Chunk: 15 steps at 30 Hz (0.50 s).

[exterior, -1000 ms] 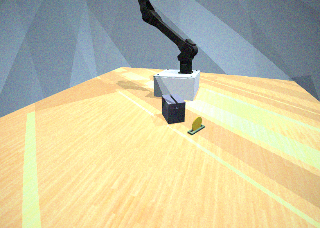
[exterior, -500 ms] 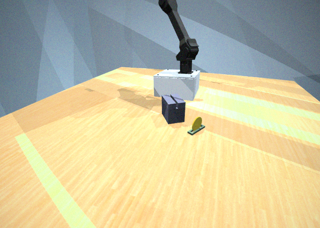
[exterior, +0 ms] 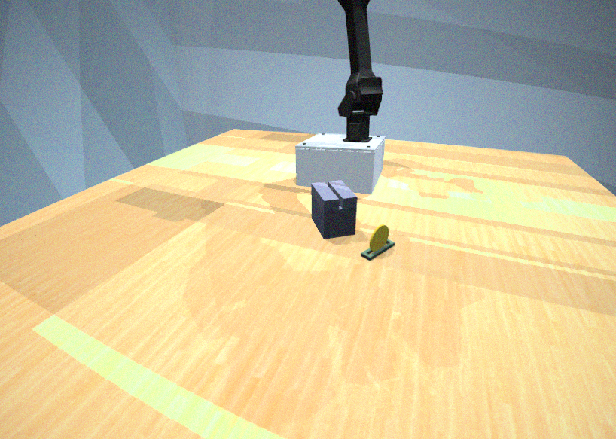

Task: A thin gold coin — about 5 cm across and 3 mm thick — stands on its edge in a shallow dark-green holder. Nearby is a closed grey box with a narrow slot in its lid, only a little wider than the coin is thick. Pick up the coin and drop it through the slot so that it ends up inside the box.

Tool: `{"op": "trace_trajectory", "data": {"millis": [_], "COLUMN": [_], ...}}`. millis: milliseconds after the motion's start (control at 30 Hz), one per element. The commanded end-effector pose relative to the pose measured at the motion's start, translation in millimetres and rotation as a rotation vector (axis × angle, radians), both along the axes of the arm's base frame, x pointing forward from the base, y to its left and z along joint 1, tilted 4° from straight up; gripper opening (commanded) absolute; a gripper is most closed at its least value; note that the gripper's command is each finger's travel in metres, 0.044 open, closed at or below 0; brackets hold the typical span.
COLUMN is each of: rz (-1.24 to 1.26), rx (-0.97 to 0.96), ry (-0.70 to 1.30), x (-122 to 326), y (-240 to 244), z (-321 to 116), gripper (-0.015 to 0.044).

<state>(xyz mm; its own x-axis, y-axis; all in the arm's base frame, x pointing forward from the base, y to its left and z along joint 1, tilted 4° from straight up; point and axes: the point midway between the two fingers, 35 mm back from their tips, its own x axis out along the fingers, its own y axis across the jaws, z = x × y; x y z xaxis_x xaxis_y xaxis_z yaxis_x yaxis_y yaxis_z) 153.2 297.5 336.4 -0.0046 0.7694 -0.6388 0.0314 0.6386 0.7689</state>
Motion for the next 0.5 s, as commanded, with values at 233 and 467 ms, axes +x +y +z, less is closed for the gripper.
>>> {"op": "trace_trajectory", "data": {"millis": [233, 467], "rz": [-0.252, -0.358], "rx": [-0.395, -0.652], "ry": [0.04, 0.113], "x": [121.0, 166.7], "y": [-35.7, -93.4], "z": [-139.0, -226.2], "gripper": [0.0161, 0.0161]}}
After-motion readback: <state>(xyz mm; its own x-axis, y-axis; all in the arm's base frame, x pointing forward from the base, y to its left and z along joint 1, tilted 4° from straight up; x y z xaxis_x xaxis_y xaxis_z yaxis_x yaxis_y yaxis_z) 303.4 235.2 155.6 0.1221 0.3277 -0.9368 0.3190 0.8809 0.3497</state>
